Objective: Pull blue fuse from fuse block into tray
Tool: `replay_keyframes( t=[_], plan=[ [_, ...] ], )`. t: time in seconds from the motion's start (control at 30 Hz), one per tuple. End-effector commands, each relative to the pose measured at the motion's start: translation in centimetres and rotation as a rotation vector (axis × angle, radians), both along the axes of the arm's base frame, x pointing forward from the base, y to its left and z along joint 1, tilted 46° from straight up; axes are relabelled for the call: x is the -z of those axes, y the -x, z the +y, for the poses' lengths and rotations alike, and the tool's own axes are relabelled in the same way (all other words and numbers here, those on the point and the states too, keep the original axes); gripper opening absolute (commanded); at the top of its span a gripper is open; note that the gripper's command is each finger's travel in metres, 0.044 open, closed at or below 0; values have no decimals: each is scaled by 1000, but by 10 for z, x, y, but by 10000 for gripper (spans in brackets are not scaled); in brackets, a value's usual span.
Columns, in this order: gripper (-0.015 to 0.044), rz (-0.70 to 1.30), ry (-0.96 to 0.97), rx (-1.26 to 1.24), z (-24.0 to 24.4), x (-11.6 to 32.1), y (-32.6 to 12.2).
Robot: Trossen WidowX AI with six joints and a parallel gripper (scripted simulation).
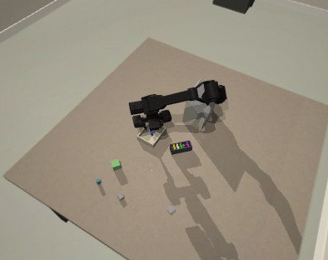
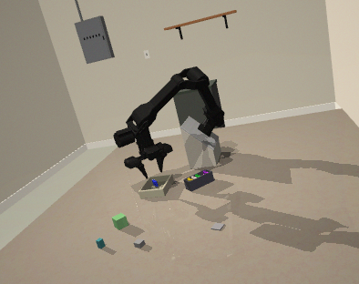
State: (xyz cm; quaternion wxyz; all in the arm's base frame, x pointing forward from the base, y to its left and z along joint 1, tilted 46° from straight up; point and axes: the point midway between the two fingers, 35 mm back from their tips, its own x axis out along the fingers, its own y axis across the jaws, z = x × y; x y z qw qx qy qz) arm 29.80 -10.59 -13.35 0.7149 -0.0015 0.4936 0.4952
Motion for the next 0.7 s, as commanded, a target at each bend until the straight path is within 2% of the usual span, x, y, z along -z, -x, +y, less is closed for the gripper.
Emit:
replay_keyframes(
  t=[0.0, 0.67],
  plan=[
    [330, -6, 6, 6, -22, -20, 0],
    [330, -7, 2, 14, -24, -22, 0]
  ],
)
